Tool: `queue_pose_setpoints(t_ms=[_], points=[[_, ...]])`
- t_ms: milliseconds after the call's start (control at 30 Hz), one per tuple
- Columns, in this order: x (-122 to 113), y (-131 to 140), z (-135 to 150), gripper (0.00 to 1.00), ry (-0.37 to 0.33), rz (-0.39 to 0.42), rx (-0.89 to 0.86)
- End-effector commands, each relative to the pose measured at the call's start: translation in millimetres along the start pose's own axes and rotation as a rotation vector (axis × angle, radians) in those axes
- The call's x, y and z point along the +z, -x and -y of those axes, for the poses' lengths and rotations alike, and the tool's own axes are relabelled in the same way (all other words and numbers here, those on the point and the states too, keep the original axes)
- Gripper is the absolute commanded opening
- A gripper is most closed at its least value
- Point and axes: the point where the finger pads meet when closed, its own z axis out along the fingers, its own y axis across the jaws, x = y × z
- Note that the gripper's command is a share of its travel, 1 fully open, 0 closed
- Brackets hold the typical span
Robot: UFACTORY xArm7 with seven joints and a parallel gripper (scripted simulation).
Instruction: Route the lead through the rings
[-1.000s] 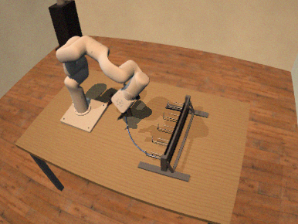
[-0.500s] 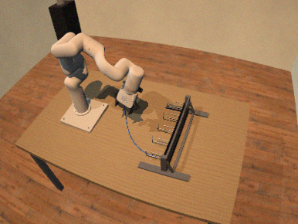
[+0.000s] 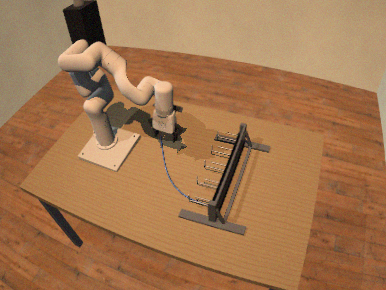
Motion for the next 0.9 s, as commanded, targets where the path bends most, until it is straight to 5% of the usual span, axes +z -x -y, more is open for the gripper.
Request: queue_pose_setpoints(t_ms=[0, 267, 300, 867], points=[[5.4, -11.4, 0.3, 1.00, 0.074, -0.021, -0.017], [6.8, -13.7, 1.2, 1.00, 0.086, -0.025, -0.020], [6.8, -13.7, 1.2, 0.00, 0.086, -0.025, -0.020], [6.8, -13.7, 1.2, 0.00, 0.086, -0.025, -0.020]])
